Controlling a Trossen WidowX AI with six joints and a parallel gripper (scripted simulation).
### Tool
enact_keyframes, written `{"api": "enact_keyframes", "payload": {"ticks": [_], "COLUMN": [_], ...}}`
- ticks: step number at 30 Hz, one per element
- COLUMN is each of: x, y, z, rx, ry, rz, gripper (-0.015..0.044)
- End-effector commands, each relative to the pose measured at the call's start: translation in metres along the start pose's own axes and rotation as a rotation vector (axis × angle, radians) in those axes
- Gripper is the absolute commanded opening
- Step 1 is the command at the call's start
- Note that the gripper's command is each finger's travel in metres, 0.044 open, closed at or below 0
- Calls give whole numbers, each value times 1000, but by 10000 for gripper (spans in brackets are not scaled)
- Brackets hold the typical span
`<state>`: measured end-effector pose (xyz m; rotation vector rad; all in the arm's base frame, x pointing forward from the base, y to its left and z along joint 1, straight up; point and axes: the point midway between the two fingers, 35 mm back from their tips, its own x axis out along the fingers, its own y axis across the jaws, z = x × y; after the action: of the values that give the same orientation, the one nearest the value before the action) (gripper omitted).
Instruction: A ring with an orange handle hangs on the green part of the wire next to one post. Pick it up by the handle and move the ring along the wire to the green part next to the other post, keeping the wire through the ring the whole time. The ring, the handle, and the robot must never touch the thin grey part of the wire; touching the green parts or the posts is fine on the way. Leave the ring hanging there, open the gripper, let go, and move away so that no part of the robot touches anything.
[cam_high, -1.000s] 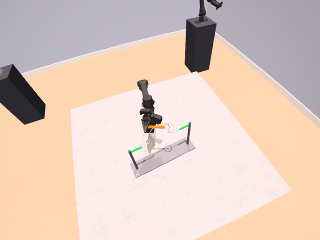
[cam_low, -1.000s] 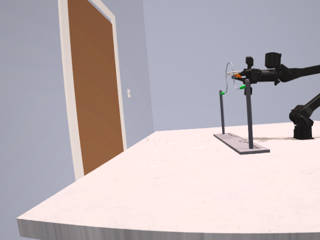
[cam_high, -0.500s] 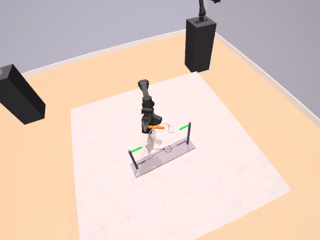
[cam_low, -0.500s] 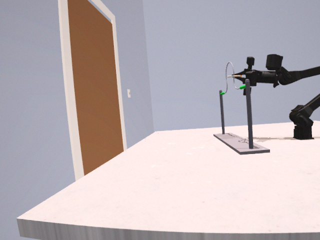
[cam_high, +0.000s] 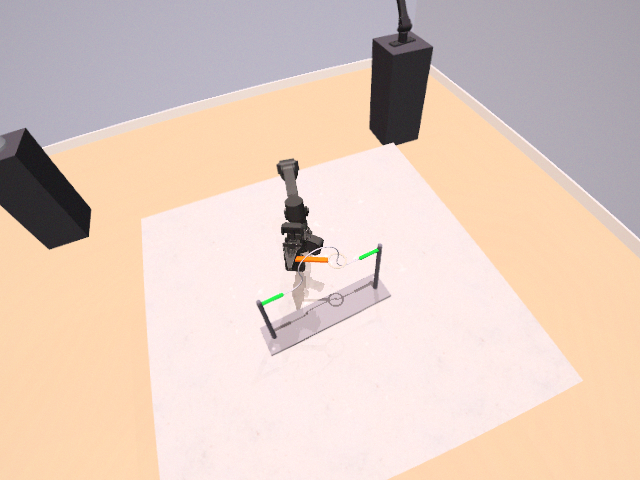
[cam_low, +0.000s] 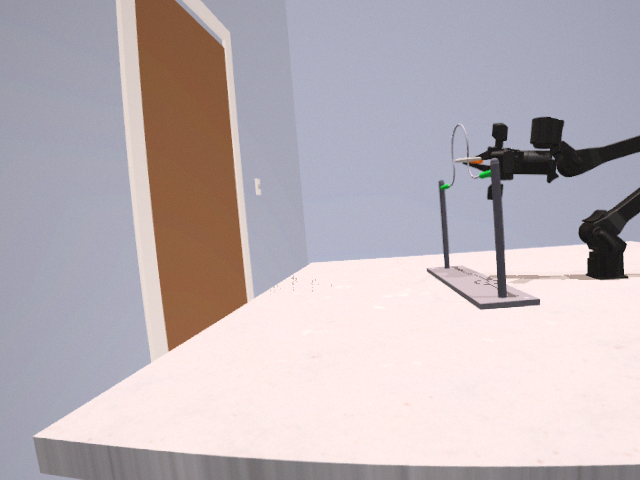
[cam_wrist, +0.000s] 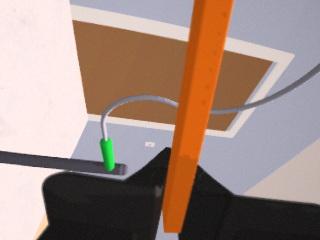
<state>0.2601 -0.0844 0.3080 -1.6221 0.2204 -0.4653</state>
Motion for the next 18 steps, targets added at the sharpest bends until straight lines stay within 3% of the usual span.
{"api": "enact_keyframes", "payload": {"ticks": [1, 18], "x": [-2, -16], "y": [9, 66], "z": [-1, 11], "rx": [48, 361], "ry": [10, 49], "rz": [26, 219], "gripper": [-150, -150]}}
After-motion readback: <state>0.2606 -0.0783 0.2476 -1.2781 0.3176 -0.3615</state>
